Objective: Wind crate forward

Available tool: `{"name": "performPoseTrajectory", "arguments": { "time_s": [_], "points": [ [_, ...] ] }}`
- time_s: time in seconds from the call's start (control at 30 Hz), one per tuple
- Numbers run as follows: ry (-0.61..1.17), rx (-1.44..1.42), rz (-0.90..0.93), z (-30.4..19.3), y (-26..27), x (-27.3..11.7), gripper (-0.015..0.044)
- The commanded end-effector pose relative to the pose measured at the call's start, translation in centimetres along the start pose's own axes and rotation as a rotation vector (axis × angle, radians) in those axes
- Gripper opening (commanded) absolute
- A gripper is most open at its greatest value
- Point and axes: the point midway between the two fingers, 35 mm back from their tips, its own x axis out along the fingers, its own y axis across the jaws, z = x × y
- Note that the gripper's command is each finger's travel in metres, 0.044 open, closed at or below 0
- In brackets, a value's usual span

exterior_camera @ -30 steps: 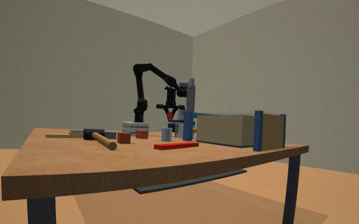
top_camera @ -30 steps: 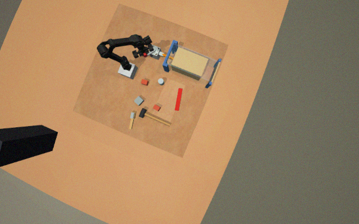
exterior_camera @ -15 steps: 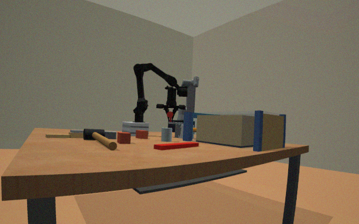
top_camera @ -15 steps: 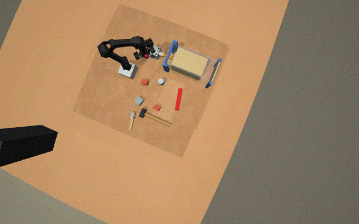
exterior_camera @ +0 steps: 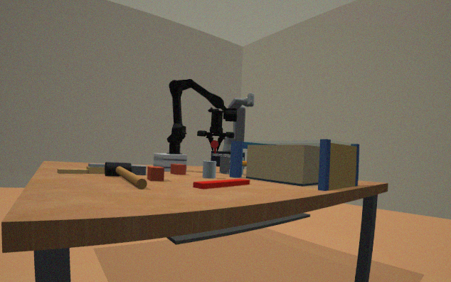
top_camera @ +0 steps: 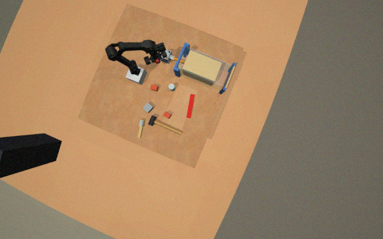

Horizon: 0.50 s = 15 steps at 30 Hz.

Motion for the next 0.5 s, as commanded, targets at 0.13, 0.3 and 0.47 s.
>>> {"name": "performPoseTrajectory", "arguments": {
  "time_s": [0.13, 0.3, 0.47],
  "points": [
    [0.032, 0.013, -0.013, -1.4, -1.2, 0.0, 0.0],
    [0.032, 0.013, -0.014, -1.8, -1.6, 0.0, 0.0],
    [0.032, 0.013, -0.014, -2.2, -2.0, -0.1, 0.0]
  ]
}}
